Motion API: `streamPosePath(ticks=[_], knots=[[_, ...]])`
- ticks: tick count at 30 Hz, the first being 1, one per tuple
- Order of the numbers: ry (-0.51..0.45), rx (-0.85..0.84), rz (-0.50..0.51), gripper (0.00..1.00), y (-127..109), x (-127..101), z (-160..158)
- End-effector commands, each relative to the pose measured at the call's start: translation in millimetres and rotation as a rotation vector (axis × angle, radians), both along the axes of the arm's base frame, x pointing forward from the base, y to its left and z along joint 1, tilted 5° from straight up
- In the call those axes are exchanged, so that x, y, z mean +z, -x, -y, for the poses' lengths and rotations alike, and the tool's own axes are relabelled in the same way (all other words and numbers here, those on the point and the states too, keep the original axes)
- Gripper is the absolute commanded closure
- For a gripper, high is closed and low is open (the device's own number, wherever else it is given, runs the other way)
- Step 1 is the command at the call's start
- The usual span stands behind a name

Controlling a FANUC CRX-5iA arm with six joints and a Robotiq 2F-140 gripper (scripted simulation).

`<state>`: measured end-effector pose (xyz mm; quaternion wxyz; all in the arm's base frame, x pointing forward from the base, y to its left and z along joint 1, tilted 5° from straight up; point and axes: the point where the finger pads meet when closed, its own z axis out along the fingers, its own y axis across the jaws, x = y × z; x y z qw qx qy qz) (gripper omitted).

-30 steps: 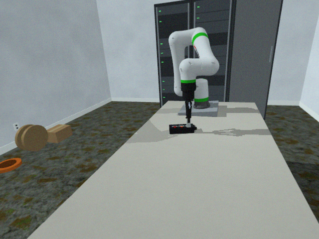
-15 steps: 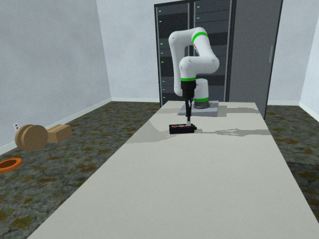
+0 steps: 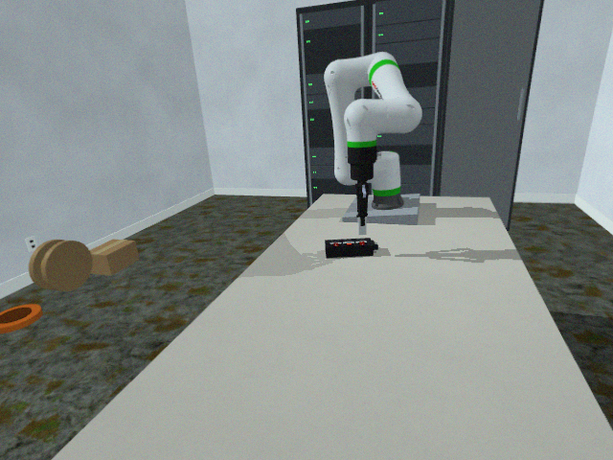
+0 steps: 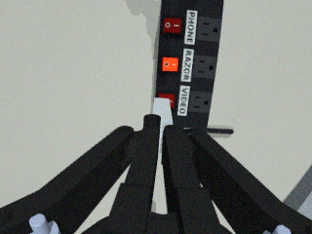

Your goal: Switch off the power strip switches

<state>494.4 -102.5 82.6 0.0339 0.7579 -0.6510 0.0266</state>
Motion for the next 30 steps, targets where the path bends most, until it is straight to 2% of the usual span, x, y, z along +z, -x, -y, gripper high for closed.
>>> streamPosePath(ticks=[1, 16, 17, 24, 30], knots=[[0.000, 0.000, 0.000, 1.00, 0, 1, 0], [0.000, 0.000, 0.000, 1.00, 0, 1, 0], [0.000, 0.000, 0.000, 0.00, 0, 1, 0], [0.000, 0.000, 0.000, 0.00, 0, 5, 0], [0.000, 0.000, 0.000, 0.00, 0, 27, -2]])
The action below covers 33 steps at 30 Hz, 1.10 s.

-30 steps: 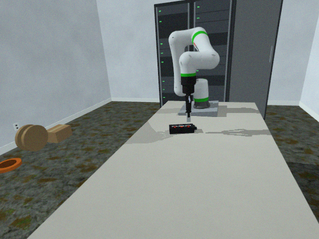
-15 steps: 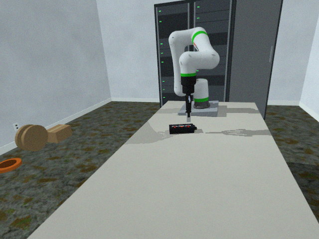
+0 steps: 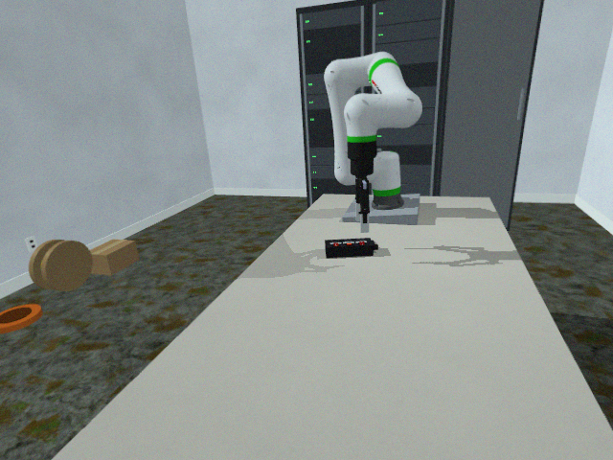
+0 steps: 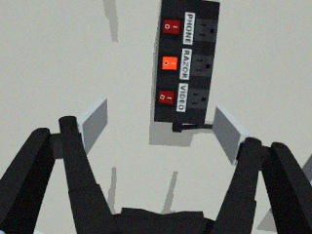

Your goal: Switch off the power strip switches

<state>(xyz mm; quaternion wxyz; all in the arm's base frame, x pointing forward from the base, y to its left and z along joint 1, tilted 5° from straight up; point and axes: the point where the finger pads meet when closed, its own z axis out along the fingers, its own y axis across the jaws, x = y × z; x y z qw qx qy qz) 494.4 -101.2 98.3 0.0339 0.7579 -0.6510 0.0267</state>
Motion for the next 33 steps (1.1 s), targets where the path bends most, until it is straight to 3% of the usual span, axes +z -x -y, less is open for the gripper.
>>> streamPosePath(ticks=[1, 7, 15, 33], knots=[[0.000, 0.000, 0.000, 0.00, 0, 16, -1], [0.000, 0.000, 0.000, 0.00, 0, 47, -4], [0.000, 0.000, 0.000, 0.00, 0, 66, -6], [0.000, 0.000, 0.000, 0.00, 0, 69, -6]])
